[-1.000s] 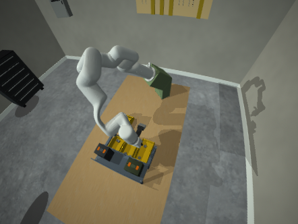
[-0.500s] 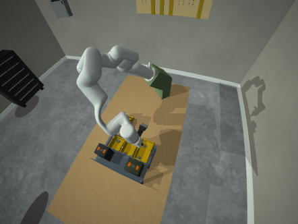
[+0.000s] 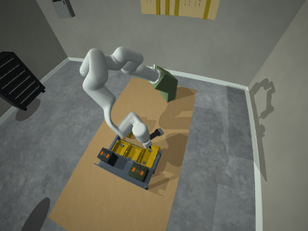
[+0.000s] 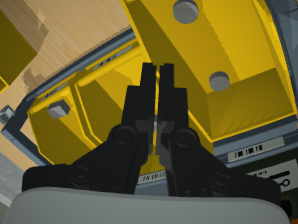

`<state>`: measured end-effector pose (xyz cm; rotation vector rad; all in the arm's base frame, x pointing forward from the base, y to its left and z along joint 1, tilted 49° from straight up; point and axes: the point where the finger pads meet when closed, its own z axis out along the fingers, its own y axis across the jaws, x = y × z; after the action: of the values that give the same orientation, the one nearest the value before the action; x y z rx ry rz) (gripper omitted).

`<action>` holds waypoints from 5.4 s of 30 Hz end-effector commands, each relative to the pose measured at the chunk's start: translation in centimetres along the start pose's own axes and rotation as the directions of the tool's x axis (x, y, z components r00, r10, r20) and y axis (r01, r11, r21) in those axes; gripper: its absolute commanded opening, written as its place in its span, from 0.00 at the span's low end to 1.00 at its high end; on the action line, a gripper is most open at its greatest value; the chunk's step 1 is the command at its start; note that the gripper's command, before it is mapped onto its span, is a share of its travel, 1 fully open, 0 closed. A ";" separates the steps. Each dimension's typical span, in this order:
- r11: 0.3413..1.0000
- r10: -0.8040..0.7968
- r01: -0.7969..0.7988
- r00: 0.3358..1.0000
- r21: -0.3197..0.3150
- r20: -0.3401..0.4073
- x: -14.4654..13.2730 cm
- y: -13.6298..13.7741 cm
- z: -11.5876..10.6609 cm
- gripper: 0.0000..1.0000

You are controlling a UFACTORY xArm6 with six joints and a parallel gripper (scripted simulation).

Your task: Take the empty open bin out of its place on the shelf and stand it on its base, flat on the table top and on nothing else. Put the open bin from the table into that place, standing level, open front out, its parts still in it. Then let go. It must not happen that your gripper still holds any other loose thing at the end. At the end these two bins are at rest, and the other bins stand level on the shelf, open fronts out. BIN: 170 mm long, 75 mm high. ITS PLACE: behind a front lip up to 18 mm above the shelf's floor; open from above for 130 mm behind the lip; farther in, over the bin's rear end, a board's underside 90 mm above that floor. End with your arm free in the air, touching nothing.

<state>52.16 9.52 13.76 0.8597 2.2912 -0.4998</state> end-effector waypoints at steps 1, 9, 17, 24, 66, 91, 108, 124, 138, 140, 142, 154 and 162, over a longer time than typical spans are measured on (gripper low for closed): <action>0.963 0.269 -0.267 0.962 -0.043 0.055 2.1 -0.3 0.5 0.00; 0.817 0.574 -0.571 0.818 -0.081 0.028 5.6 -1.2 1.4 0.00; 0.601 0.796 -0.788 0.606 -0.131 0.004 7.2 -1.7 1.7 0.00; 0.550 0.831 -0.823 0.557 -0.138 -0.007 7.7 -1.9 1.8 0.00; 0.550 0.831 -0.823 0.556 -0.138 -0.007 7.7 -1.8 1.9 0.00; 0.550 0.831 -0.824 0.556 -0.137 -0.006 7.2 -1.5 6.8 0.00; 0.550 0.831 -0.824 0.556 -0.137 -0.006 6.7 -1.1 11.6 0.00; 0.550 0.831 -0.824 0.556 -0.137 -0.006 6.6 -0.9 13.2 0.00; 0.550 0.831 -0.824 0.556 -0.137 -0.006 6.6 -0.9 13.2 0.00; 0.550 0.831 -0.824 0.556 -0.137 -0.006 6.6 -0.9 13.2 0.00; 0.550 0.831 -0.824 0.556 -0.137 -0.006 6.6 -0.9 13.2 0.00; 0.550 0.831 -0.824 0.556 -0.137 -0.006 6.6 -0.8 13.2 0.00; 0.550 0.831 -0.824 0.556 -0.137 -0.006 6.6 -0.8 13.2 0.00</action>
<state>53.30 4.68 -0.21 1.6880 1.5441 0.0624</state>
